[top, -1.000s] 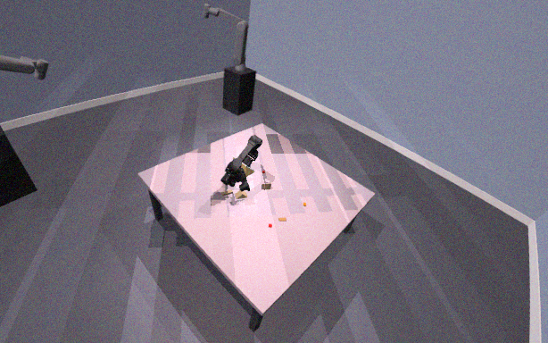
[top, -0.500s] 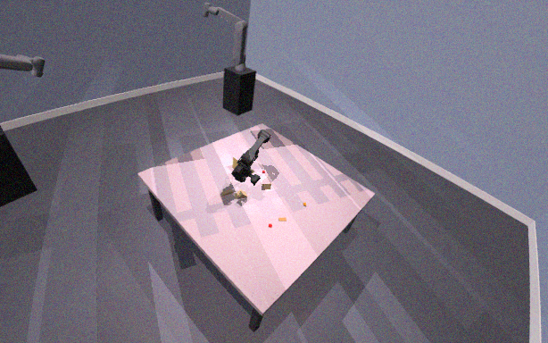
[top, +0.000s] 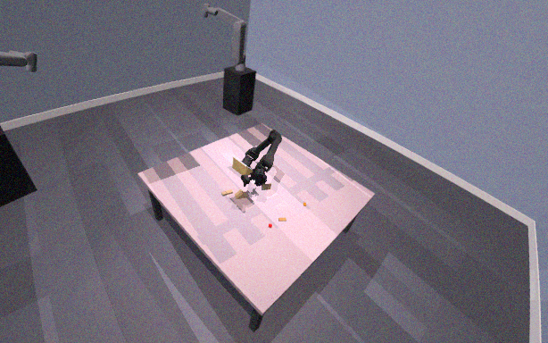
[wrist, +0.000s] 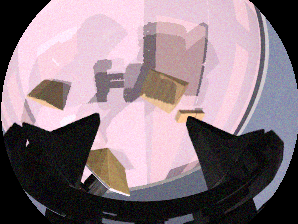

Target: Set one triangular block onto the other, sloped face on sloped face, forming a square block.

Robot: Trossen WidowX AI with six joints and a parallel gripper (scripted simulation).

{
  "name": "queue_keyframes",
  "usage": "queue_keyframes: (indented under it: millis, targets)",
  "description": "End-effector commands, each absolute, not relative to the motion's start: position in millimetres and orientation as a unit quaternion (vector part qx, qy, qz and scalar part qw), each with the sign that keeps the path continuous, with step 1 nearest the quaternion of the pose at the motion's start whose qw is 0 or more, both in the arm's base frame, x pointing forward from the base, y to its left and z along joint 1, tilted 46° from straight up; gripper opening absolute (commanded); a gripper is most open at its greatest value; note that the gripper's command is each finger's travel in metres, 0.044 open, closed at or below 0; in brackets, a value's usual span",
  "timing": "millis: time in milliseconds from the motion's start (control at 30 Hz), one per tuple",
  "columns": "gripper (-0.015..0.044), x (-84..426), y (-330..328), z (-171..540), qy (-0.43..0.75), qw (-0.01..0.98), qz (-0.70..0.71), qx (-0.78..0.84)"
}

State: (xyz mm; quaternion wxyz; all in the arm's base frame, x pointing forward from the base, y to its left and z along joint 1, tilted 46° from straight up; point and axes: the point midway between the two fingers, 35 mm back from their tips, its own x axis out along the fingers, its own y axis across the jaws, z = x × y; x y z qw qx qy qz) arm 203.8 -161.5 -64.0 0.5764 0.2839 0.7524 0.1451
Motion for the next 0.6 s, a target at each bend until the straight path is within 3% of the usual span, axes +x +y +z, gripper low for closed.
queue_keyframes:
  millis: [0, 567]
  targets:
    - [0.044, 218.8, -140.1, -54.7, 0.679, 0.542, 0.434, -0.241]
    - [0.044, 221.1, -138.8, -53.2, 0.658, 0.52, 0.462, -0.289]
